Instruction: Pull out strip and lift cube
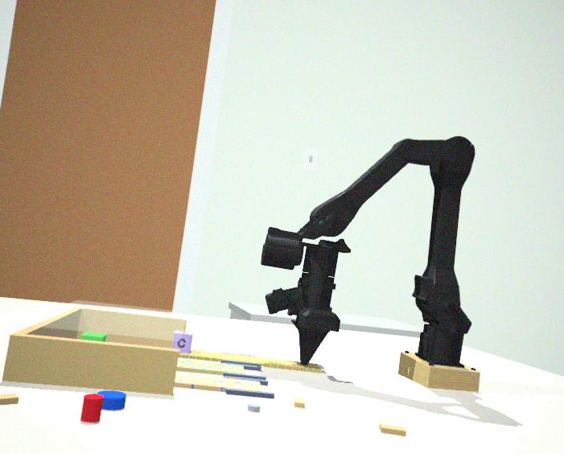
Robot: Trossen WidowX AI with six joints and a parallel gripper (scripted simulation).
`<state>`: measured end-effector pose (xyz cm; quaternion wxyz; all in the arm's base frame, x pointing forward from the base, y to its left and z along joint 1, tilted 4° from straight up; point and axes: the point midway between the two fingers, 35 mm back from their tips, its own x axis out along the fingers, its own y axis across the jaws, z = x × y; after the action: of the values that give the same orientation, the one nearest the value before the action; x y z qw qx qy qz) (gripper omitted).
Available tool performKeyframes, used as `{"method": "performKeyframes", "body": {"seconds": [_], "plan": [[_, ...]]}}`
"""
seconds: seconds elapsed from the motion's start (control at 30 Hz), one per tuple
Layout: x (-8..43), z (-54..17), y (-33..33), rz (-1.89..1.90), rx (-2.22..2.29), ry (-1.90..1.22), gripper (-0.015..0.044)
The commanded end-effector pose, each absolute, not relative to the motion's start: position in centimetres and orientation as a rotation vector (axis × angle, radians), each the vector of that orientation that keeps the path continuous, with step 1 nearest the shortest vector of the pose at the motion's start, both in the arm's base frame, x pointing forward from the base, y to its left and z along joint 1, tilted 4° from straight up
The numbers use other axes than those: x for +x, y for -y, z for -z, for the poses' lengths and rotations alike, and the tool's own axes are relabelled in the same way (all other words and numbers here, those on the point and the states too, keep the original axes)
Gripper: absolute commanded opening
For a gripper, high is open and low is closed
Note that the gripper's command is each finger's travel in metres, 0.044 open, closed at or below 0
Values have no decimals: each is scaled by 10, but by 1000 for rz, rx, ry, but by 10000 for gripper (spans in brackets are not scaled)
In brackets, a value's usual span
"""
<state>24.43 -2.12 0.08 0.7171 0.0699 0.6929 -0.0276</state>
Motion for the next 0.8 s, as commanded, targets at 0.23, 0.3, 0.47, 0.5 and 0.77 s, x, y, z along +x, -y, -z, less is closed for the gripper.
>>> {"method": "performKeyframes", "body": {"seconds": [0.23,0.3,0.47,0.5,0.77], "plan": [[220,5,19,62,154,-1567,0],[217,5,19,62,154,-1567,0],[210,5,18,62,154,-1567,0],[209,5,18,62,154,-1568,0],[197,6,17,62,154,-1568,0]]}}
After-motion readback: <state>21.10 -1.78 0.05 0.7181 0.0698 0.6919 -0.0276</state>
